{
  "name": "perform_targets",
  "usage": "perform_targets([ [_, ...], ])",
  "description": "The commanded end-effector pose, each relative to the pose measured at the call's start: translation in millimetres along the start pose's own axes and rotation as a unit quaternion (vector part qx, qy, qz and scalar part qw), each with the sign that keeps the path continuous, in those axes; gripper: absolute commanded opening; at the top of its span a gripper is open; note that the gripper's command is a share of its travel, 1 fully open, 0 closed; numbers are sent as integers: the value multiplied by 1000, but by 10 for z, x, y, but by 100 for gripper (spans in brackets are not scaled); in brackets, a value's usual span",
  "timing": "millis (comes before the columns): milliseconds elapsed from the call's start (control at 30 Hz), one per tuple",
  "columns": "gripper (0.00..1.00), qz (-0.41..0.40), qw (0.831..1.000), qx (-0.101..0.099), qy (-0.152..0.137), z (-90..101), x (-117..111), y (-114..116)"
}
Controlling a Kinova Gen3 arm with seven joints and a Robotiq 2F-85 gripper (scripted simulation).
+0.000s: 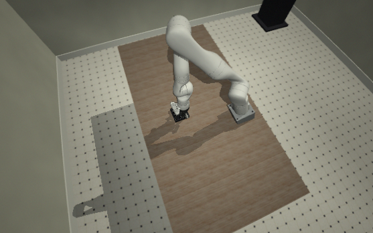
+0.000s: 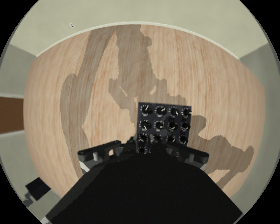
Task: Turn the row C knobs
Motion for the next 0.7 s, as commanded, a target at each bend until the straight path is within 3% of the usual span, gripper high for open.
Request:
perform_targets([
  [0, 19, 0, 1000, 3, 2, -1, -10, 17],
  [500, 19, 0, 1000, 3, 2, -1, -10, 17],
  [533, 8, 0, 1000, 3, 2, -1, -10, 17],
  [667, 8, 0, 1000, 3, 2, -1, -10, 17],
])
Point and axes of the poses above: the point where the finger pads meet when closed, its own z axis back along the fingers, its own y axis across the jaws, x = y × z, the point moved 4 cm from there along z, back along the fingers, and after that the axes turned 14 degrees about -z, right-handed, at the moved point
